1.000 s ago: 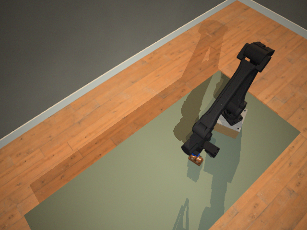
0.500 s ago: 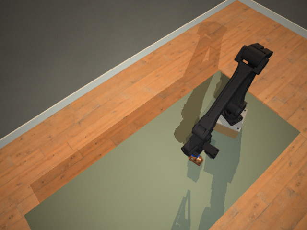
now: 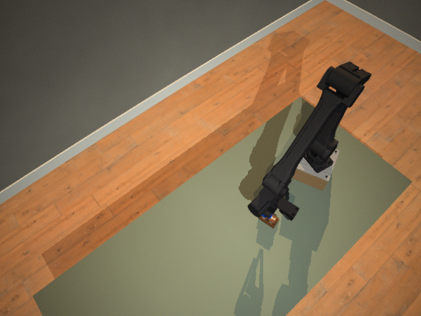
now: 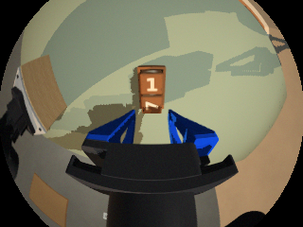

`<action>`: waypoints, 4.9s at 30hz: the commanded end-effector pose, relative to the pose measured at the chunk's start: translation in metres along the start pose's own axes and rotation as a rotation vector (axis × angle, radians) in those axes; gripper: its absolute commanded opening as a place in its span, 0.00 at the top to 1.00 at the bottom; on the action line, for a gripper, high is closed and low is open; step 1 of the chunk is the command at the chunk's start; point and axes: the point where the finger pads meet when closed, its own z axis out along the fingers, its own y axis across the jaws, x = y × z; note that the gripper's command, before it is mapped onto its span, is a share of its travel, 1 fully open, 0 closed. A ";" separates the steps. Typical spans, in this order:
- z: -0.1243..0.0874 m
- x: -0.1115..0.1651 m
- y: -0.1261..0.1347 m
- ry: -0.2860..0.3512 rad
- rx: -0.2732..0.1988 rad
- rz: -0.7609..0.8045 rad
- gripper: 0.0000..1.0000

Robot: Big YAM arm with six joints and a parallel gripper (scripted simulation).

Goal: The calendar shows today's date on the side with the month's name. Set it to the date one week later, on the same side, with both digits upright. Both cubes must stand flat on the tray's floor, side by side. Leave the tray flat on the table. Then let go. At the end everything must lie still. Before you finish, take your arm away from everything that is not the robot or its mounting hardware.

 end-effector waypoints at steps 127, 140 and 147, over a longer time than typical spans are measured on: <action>0.034 0.000 -0.010 -0.001 0.027 -0.008 0.73; 0.034 0.000 -0.010 -0.001 0.027 -0.008 0.73; 0.034 0.000 -0.010 -0.001 0.027 -0.008 0.73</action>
